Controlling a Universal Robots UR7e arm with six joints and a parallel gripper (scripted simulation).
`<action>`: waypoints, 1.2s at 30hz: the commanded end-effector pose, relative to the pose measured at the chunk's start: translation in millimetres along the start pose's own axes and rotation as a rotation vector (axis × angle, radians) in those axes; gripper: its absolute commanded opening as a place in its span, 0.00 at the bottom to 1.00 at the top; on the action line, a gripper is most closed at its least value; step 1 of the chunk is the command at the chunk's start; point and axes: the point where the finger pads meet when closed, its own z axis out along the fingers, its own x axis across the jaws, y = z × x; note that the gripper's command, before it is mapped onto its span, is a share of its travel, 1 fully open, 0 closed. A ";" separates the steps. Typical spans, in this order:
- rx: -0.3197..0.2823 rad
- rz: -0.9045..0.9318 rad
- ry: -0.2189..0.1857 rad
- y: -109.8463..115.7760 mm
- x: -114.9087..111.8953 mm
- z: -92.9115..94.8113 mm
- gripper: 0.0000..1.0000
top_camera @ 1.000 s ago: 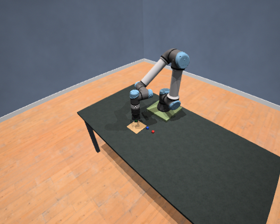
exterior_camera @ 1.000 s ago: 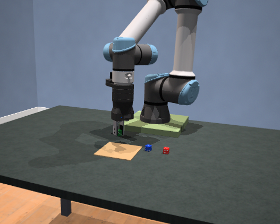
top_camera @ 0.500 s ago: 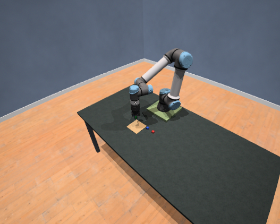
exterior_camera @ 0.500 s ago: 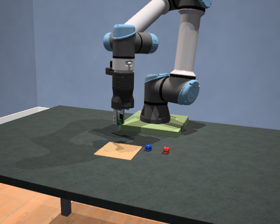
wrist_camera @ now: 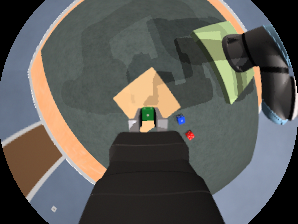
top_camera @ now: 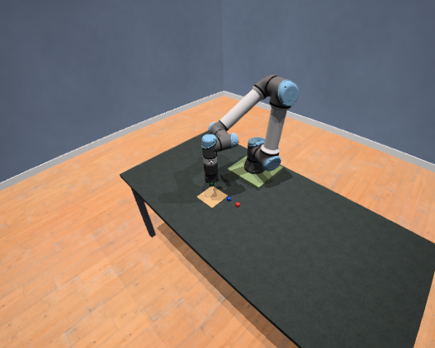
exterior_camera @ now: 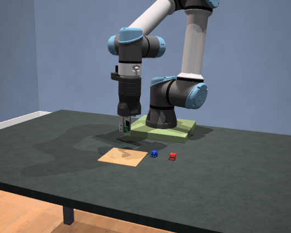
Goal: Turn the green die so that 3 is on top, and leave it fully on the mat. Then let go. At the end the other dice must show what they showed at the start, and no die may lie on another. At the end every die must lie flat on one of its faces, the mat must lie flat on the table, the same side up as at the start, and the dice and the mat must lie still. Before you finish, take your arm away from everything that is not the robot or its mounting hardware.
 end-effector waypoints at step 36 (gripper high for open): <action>-0.688 -0.006 0.002 -4.4 -0.3 5.1 0.40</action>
